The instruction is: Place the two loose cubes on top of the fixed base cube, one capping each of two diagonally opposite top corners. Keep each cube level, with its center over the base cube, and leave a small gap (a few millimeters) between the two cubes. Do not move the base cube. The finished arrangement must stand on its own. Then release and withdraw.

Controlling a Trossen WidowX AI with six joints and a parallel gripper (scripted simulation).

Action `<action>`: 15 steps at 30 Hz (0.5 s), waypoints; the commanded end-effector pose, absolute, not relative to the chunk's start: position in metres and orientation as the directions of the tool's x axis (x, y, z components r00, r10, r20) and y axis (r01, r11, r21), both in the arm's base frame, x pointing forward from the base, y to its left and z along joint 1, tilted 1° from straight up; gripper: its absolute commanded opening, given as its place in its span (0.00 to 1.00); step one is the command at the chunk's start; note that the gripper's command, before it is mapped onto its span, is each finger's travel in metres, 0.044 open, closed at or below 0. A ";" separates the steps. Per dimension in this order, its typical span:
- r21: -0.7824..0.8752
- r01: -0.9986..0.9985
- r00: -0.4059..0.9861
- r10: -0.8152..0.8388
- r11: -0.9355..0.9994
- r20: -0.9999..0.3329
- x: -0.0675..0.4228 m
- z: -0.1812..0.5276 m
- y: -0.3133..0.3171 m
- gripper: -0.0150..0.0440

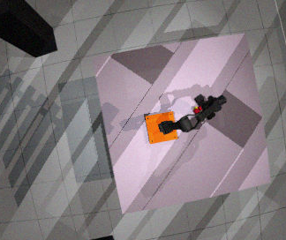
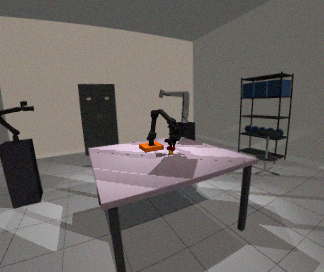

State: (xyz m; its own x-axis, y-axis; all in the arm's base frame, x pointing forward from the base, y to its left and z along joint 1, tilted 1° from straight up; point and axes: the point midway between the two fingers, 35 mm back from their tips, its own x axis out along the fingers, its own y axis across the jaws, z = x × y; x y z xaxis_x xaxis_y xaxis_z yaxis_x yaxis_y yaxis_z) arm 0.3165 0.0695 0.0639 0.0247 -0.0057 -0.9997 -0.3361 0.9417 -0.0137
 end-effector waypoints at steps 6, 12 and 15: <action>-0.015 -0.336 0.038 -0.003 0.942 -0.999 0.319 0.077 0.070 0.60; -0.015 -0.336 0.038 -0.003 0.942 -0.999 0.319 0.084 0.070 0.60; -0.015 -0.336 0.038 -0.003 0.942 -0.999 0.319 0.087 0.070 0.60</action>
State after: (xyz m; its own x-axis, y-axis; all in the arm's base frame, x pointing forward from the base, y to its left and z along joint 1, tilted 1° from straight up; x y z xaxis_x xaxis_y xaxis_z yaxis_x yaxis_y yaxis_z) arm 0.3162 0.0696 0.0802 0.0255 -0.0055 -0.9997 -0.3368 0.9415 -0.0138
